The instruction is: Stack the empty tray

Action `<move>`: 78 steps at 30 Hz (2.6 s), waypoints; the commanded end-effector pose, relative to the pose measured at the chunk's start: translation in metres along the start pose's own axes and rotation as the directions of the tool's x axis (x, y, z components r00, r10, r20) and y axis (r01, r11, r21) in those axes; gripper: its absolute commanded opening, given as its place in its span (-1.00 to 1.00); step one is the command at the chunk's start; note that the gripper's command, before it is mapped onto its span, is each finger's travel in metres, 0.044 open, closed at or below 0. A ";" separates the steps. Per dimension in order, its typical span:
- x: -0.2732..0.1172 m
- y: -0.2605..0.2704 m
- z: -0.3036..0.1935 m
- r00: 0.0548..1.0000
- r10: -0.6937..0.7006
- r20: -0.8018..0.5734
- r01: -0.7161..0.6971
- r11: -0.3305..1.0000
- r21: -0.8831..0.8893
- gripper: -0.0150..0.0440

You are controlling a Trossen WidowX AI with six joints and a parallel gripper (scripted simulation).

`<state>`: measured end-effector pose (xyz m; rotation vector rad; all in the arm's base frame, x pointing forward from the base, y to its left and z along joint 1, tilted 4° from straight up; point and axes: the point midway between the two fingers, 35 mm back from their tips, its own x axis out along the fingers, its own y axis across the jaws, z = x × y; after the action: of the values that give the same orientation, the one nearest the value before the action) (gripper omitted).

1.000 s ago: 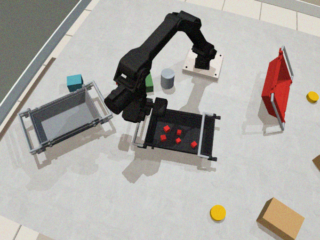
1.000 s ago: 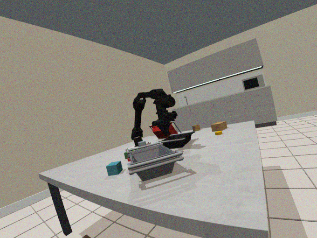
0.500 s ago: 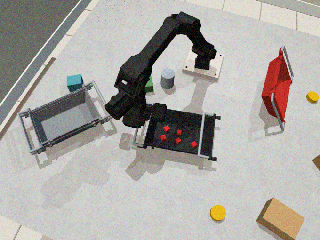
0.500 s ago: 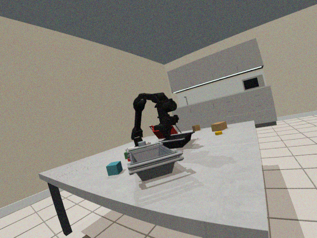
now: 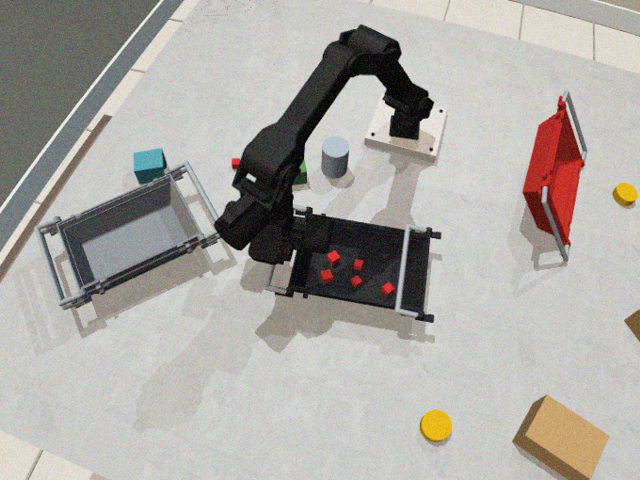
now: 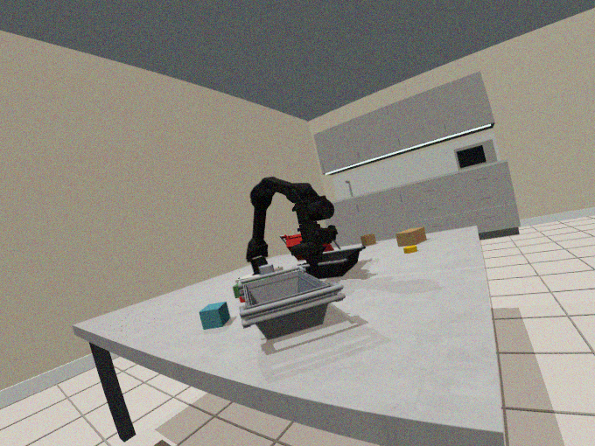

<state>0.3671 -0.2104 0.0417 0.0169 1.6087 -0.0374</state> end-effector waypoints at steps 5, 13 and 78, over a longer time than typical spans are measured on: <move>-0.025 0.016 0.000 1.000 -0.001 0.002 0.001 1.000 -0.004 -0.19; -0.032 0.039 0.000 1.000 0.000 0.002 0.000 1.000 -0.004 -0.19; -0.084 0.069 0.003 1.000 0.002 0.017 -0.002 1.000 -0.006 -0.49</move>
<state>0.3715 -0.1397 0.1010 0.0209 1.6150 -0.0249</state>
